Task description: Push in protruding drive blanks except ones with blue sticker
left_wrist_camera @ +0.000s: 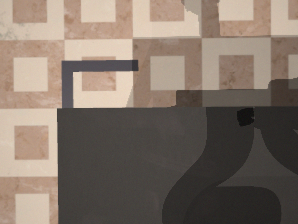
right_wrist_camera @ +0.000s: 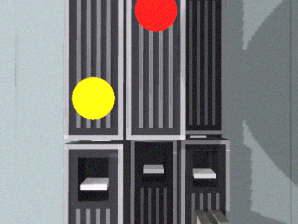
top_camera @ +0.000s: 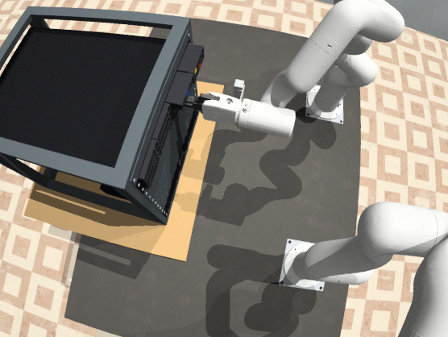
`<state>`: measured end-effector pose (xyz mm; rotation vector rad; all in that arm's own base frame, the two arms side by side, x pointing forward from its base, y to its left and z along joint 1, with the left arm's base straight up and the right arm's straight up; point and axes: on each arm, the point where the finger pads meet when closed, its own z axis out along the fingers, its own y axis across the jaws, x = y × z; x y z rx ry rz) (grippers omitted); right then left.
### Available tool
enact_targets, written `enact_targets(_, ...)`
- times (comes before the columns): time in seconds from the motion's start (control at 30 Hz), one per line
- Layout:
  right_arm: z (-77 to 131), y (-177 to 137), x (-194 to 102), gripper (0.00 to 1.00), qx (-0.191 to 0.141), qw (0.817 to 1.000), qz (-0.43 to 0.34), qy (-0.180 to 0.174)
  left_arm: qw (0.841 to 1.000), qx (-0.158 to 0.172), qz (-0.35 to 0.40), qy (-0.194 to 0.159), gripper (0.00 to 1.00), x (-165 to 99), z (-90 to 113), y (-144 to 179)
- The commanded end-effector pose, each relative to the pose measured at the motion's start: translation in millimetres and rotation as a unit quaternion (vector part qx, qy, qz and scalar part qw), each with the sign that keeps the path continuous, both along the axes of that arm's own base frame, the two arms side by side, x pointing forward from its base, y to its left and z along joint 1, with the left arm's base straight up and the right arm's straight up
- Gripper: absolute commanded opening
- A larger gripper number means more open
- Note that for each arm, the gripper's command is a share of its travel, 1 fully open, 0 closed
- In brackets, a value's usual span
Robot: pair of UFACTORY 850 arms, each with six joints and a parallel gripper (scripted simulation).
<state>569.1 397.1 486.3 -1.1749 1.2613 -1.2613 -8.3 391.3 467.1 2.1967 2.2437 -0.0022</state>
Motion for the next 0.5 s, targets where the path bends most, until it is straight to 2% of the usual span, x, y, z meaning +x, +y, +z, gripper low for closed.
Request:
enact_targets(0.0,1.2,0.1,0.4,0.0,0.001,1.0,0.0,-0.001,1.0,0.001,0.0,0.0,1.0,0.0,0.9,0.4)
enact_targets(0.47,1.2,-0.1,3.1,0.0,0.001,1.0,0.0,-0.001,1.0,0.001,0.0,0.0,1.0,0.0,0.9,0.4)
